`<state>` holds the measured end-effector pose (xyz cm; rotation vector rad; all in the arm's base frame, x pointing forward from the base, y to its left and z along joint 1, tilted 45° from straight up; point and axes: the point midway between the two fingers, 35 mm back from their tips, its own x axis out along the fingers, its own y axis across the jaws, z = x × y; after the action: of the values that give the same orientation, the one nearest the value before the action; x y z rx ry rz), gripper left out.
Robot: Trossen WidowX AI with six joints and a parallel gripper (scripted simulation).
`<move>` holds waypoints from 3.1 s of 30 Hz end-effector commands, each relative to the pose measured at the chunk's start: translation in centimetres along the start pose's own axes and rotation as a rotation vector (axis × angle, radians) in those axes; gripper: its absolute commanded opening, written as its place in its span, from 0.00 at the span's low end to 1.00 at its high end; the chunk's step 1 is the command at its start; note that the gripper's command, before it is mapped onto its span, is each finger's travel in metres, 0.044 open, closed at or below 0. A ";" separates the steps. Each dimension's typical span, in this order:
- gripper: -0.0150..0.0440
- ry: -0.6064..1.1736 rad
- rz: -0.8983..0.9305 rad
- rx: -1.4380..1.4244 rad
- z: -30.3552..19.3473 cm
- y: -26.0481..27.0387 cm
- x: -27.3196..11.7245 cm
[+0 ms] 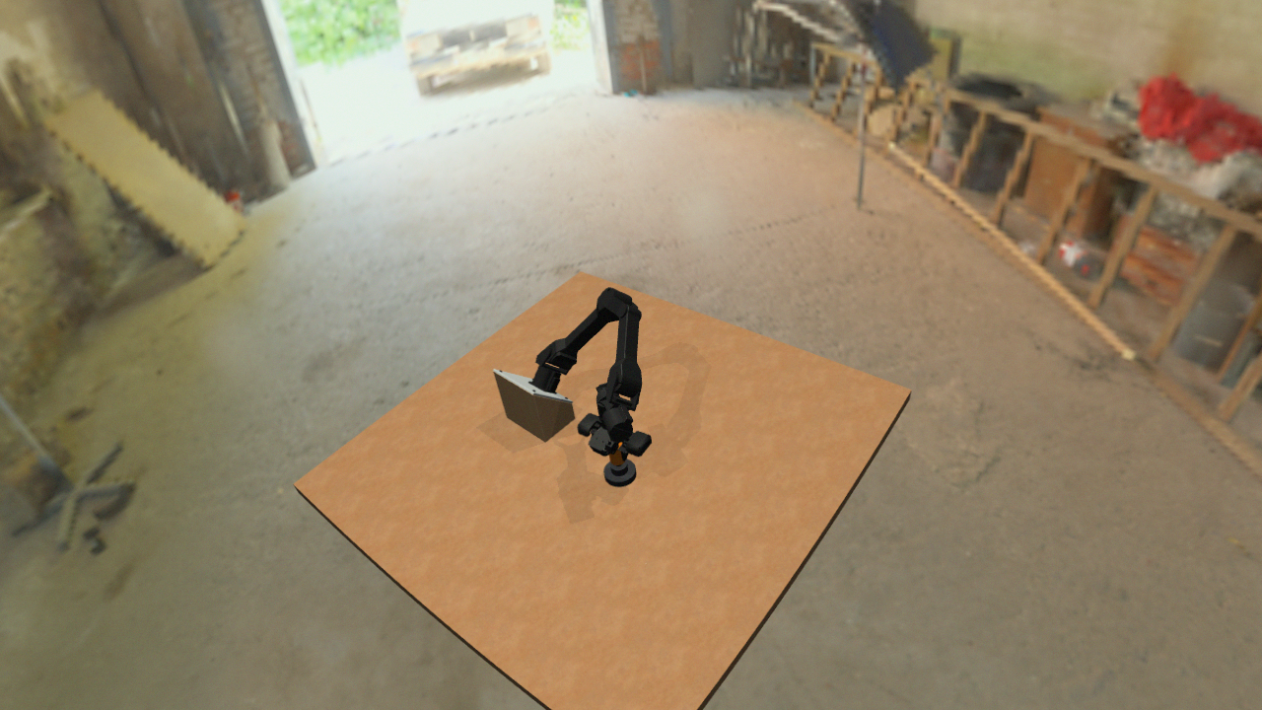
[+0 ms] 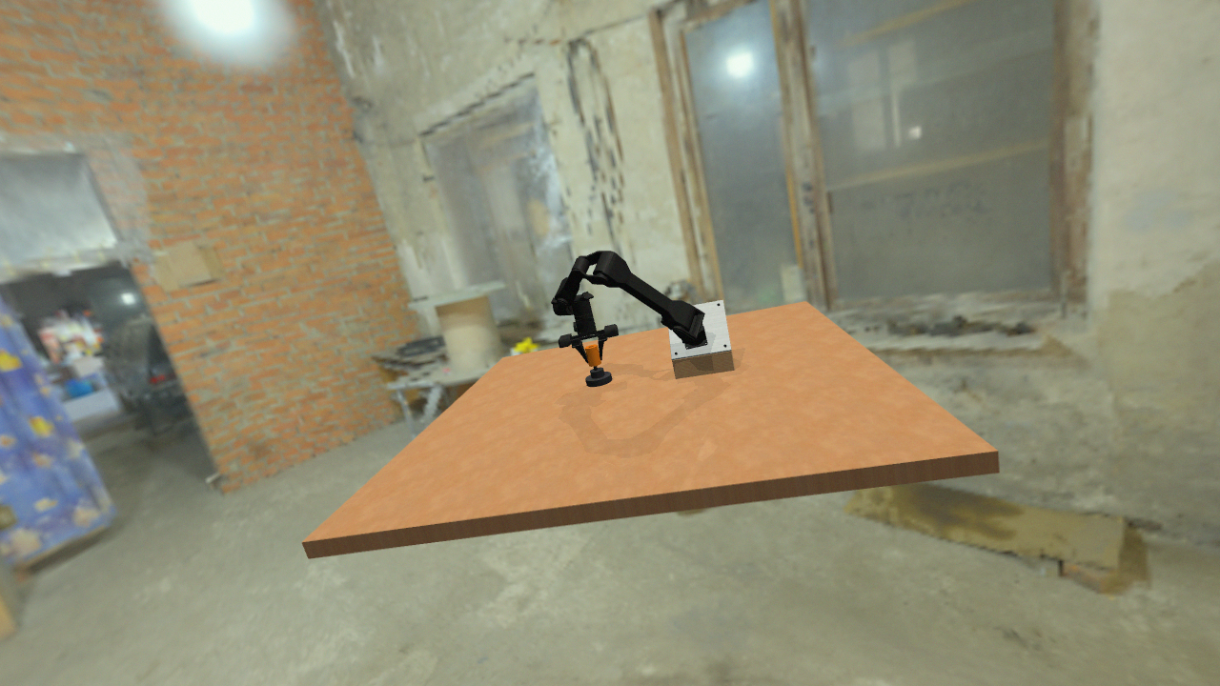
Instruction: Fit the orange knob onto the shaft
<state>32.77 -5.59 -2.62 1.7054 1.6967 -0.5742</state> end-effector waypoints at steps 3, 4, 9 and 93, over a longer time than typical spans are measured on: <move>0.25 0.001 0.003 0.005 0.0 0.0 0.0; 0.25 0.001 0.003 0.005 0.0 0.0 0.1; 0.25 0.001 0.003 0.005 0.0 0.0 0.1; 0.25 0.001 0.003 0.510 0.1 0.1 -0.5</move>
<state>32.76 -5.77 -2.44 2.0089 1.6540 -1.0156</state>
